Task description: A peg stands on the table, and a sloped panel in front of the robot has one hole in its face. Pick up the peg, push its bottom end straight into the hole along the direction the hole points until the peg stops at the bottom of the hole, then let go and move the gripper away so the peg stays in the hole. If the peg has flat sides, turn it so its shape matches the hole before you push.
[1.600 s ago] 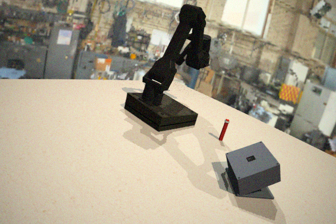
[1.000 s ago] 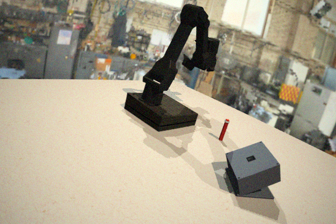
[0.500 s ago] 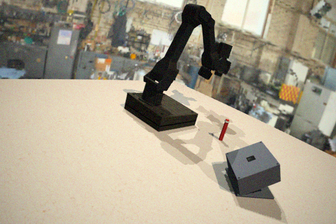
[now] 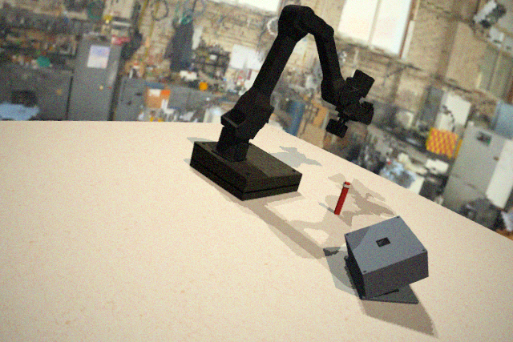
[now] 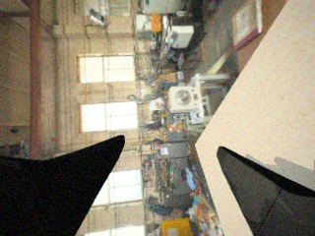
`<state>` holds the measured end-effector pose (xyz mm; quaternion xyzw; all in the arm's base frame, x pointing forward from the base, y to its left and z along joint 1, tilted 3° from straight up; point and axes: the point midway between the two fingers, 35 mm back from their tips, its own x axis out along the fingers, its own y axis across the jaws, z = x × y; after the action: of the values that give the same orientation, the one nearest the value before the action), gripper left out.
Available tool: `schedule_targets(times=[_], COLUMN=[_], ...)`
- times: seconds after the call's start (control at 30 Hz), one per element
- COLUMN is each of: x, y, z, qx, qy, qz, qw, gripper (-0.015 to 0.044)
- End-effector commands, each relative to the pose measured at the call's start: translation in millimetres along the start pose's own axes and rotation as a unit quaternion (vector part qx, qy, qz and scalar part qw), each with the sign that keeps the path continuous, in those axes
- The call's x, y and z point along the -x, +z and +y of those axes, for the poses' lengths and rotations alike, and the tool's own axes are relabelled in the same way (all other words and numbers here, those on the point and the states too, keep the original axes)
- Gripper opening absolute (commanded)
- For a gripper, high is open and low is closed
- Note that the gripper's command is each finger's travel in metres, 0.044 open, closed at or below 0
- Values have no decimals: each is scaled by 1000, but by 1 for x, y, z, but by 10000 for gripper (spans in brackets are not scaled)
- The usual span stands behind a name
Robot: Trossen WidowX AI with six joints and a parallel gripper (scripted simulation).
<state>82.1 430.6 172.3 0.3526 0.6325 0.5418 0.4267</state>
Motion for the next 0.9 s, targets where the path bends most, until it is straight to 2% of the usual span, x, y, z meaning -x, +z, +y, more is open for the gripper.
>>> schedule_targets(times=[0.0,0.47,0.87], x=[12,70,136], y=[23,85,113], z=[-3,-39,-72], qx=[22,75,107], qy=[-23,-153,-288], qz=[-43,-159,-207], qw=[999,973,929], gripper=[440,440,440])
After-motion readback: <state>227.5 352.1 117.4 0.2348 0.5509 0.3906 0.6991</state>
